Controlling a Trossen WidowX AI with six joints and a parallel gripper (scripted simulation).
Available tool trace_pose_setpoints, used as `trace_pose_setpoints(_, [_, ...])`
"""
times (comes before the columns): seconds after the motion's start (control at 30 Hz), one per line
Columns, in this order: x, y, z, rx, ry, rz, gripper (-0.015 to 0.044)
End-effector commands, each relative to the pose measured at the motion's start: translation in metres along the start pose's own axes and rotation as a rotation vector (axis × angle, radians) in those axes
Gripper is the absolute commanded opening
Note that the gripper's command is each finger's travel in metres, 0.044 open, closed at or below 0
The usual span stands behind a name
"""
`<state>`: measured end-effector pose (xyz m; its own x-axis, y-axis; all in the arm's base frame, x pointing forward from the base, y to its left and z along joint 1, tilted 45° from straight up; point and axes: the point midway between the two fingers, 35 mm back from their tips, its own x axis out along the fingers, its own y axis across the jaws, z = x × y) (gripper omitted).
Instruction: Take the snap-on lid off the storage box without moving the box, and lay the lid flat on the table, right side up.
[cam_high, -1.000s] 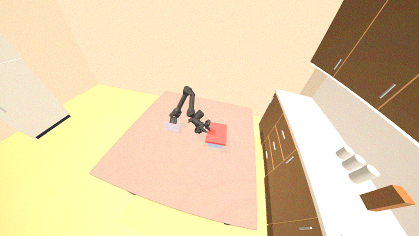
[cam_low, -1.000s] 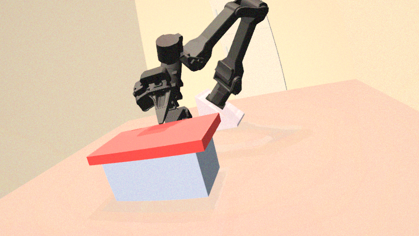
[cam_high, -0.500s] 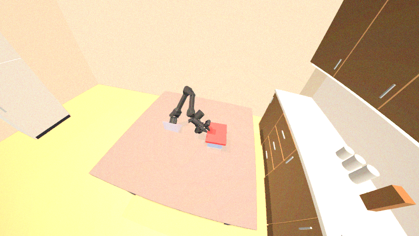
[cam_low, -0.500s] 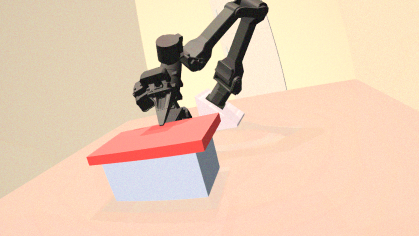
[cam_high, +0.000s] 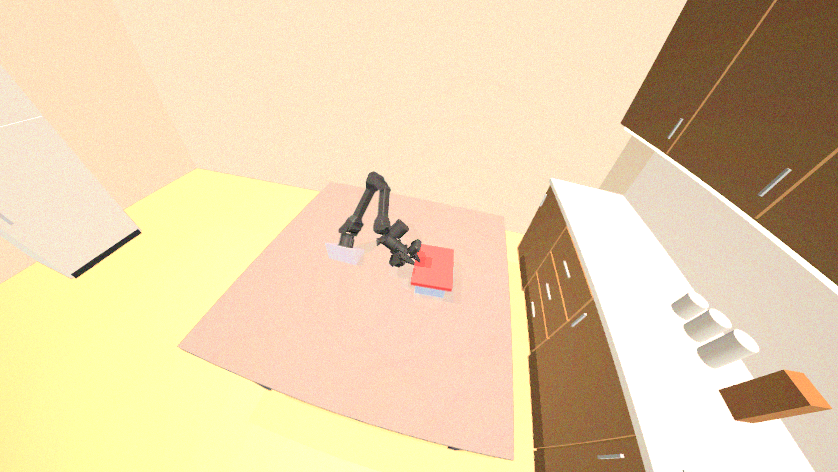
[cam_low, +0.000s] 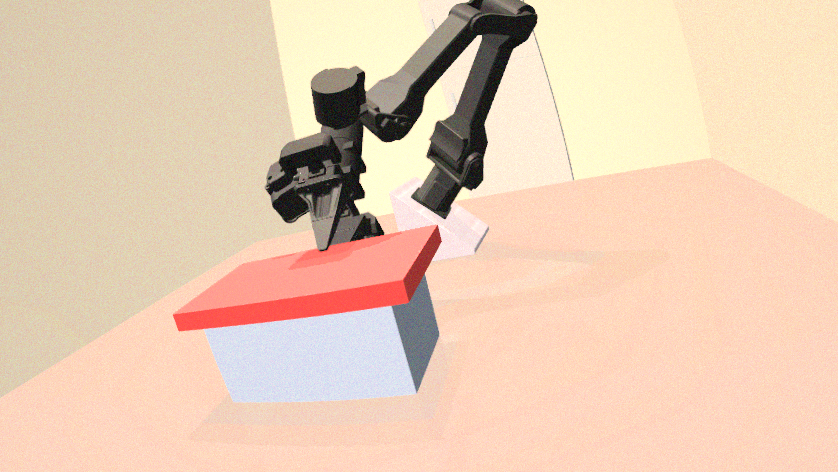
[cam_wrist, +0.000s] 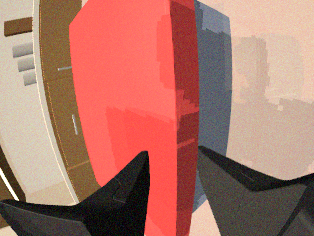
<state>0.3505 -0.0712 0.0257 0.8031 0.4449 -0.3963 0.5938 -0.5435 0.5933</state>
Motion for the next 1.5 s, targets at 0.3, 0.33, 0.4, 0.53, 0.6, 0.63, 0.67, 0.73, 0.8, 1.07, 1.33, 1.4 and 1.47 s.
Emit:
trace_pose_setpoints(0.3, [-0.0028, 0.0032, 0.0001, -0.001, 0.001, 0.003, 0.0])
trace_pose_setpoints(0.33, [-0.0029, 0.0034, 0.0001, -0.001, 0.001, 0.003, 0.0])
trace_pose_setpoints(0.4, [-0.0032, 0.0037, 0.0001, -0.001, 0.001, 0.003, 0.0])
trace_pose_setpoints(0.53, [-0.0037, 0.0043, 0.0001, -0.001, 0.001, 0.003, 0.0])
trace_pose_setpoints(0.6, [-0.004, 0.0046, 0.0001, -0.001, 0.001, 0.003, 0.0])
trace_pose_setpoints(0.63, [-0.0041, 0.0047, 0.0001, -0.001, 0.001, 0.003, 0.0])
trace_pose_setpoints(0.67, [-0.0043, 0.0049, 0.0001, -0.001, 0.001, 0.003, 0.0])
trace_pose_setpoints(0.73, [-0.0045, 0.0052, 0.0, -0.001, 0.001, 0.003, 0.0])
trace_pose_setpoints(0.8, [-0.0049, 0.0054, 0.0, -0.001, 0.001, 0.003, 0.0])
trace_pose_setpoints(1.07, [-0.0062, 0.0064, -0.0001, -0.001, 0.001, 0.003, 0.0])
trace_pose_setpoints(1.33, [-0.0074, 0.0075, -0.0001, -0.001, 0.001, 0.003, 0.0])
trace_pose_setpoints(1.4, [-0.0077, 0.0078, -0.0002, -0.001, 0.001, 0.003, 0.0])
trace_pose_setpoints(1.47, [-0.008, 0.008, -0.0002, -0.001, 0.001, 0.003, 0.0])
